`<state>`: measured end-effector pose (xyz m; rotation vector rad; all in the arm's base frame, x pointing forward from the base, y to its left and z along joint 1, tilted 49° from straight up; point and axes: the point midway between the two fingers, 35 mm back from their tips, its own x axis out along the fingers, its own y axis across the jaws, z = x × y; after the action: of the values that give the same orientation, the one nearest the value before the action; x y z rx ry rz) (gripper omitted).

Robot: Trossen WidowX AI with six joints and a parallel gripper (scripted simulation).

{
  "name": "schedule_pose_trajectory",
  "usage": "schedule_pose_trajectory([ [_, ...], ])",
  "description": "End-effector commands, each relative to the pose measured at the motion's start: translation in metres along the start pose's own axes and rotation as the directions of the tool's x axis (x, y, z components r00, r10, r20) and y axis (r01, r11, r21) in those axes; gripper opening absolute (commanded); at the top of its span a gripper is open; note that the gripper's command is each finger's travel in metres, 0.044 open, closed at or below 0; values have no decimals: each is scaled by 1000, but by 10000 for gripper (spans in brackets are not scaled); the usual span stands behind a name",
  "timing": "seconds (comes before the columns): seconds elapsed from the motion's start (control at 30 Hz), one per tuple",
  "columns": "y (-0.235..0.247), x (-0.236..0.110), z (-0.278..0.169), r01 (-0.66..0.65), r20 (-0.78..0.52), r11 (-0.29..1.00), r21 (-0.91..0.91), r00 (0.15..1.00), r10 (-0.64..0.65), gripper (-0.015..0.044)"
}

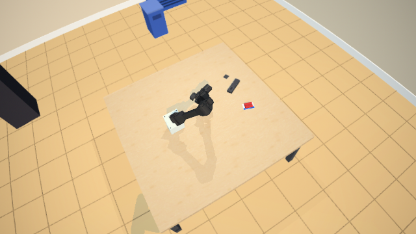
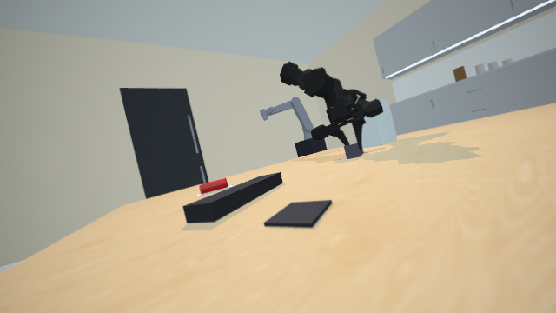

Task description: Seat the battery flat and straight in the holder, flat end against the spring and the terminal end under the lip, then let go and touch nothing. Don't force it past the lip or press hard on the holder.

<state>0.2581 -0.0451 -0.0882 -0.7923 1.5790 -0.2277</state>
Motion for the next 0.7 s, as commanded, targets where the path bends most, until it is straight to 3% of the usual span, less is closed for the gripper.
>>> schedule_pose_trajectory([
  [0.0, 1, 3, -5, 3, -40, 1000, -9, 999, -4, 73],
  [0.67, -4, 2, -2, -9, -138, 1000, 6, 990, 10, 73],
])
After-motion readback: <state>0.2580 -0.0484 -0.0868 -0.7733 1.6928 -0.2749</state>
